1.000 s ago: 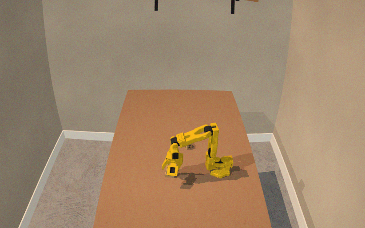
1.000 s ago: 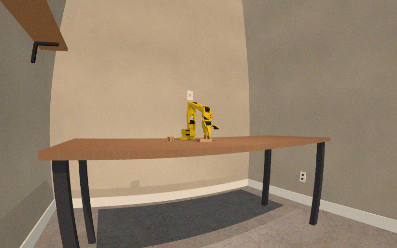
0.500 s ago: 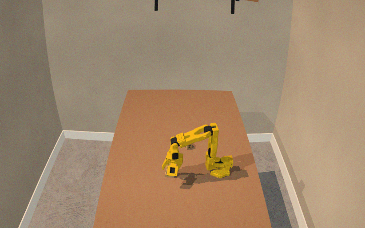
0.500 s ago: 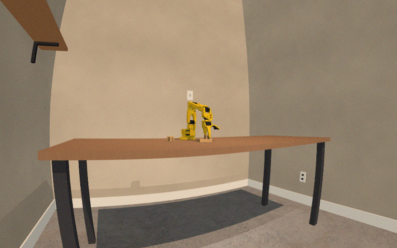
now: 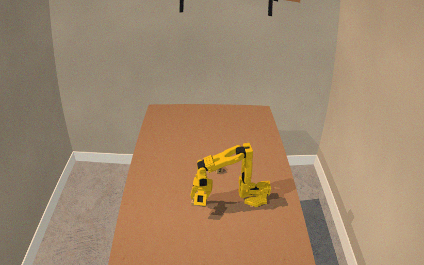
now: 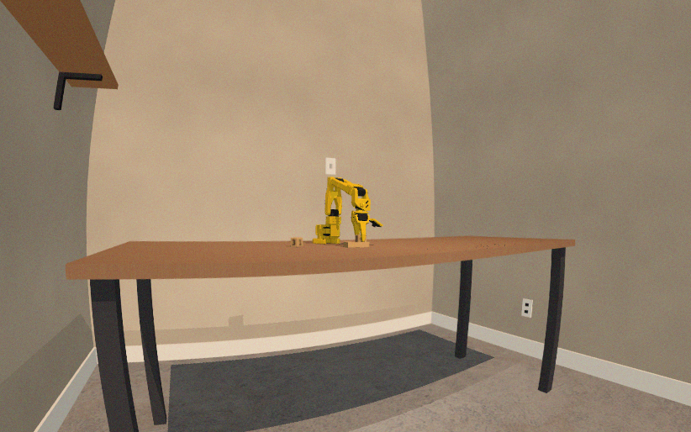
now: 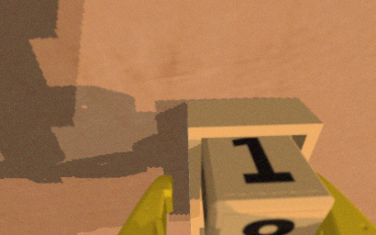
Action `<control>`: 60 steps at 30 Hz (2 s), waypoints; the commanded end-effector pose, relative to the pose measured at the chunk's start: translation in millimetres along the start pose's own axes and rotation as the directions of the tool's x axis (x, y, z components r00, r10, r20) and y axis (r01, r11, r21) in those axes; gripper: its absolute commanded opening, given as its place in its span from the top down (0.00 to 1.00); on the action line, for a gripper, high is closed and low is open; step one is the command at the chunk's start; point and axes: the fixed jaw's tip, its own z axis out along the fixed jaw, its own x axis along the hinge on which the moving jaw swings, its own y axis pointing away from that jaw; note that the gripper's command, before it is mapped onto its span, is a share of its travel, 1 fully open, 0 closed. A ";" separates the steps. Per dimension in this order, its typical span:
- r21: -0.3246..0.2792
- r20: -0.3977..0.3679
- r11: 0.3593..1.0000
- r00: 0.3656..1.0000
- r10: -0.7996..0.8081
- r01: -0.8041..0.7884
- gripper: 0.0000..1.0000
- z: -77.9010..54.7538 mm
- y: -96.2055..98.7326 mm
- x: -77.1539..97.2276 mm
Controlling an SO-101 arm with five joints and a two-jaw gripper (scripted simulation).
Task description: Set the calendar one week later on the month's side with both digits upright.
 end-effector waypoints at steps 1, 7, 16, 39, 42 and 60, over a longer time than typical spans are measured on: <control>0.046 0.014 0.999 1.000 0.000 -0.001 0.76 -6.5 -9.4 -2.9; 0.046 0.014 0.999 1.000 0.000 -0.001 0.80 -6.5 -11.8 -2.9; 0.046 0.014 0.999 1.000 0.000 -0.001 0.83 -6.5 -13.7 -2.9; 0.046 0.014 0.999 1.000 0.000 -0.001 1.00 -6.5 -14.1 -2.9; 0.046 0.014 0.999 1.000 0.000 -0.001 1.00 -6.5 -14.1 -2.9; 0.046 0.014 0.999 1.000 0.000 -0.001 1.00 -31.6 -13.6 -3.4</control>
